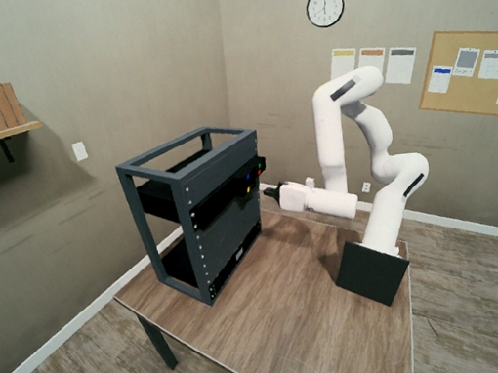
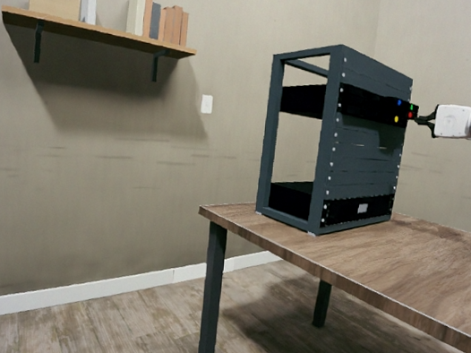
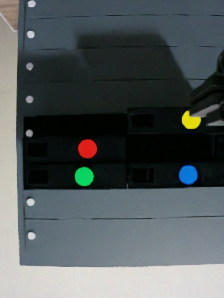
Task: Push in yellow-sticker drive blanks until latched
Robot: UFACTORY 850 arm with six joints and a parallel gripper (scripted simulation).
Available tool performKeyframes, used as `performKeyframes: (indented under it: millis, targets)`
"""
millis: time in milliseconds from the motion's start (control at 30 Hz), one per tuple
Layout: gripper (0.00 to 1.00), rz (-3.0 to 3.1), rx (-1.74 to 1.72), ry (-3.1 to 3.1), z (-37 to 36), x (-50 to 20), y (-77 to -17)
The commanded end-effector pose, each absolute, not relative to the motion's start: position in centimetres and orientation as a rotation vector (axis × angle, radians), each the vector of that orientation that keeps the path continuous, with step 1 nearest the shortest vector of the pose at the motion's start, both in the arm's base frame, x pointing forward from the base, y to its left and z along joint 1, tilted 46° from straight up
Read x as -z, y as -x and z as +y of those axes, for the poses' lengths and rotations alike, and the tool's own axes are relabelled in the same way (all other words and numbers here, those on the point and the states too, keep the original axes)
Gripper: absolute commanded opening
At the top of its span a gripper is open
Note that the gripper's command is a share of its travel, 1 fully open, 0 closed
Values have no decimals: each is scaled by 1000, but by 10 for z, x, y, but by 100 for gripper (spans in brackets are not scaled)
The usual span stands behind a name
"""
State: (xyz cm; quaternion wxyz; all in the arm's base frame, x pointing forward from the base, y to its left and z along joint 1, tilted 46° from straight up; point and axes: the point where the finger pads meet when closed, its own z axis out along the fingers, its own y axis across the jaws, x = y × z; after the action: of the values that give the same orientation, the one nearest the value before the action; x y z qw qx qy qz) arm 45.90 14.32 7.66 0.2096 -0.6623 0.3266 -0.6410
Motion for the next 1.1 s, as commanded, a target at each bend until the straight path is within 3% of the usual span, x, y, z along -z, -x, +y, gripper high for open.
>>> performKeyframes:
  millis: [0,500,1067]
  targets:
    - [0,906,1780,1842,142,-77,-463]
    - [0,906,1780,1842,135,-73,-514]
    - [0,906,1780,1842,134,-72,-517]
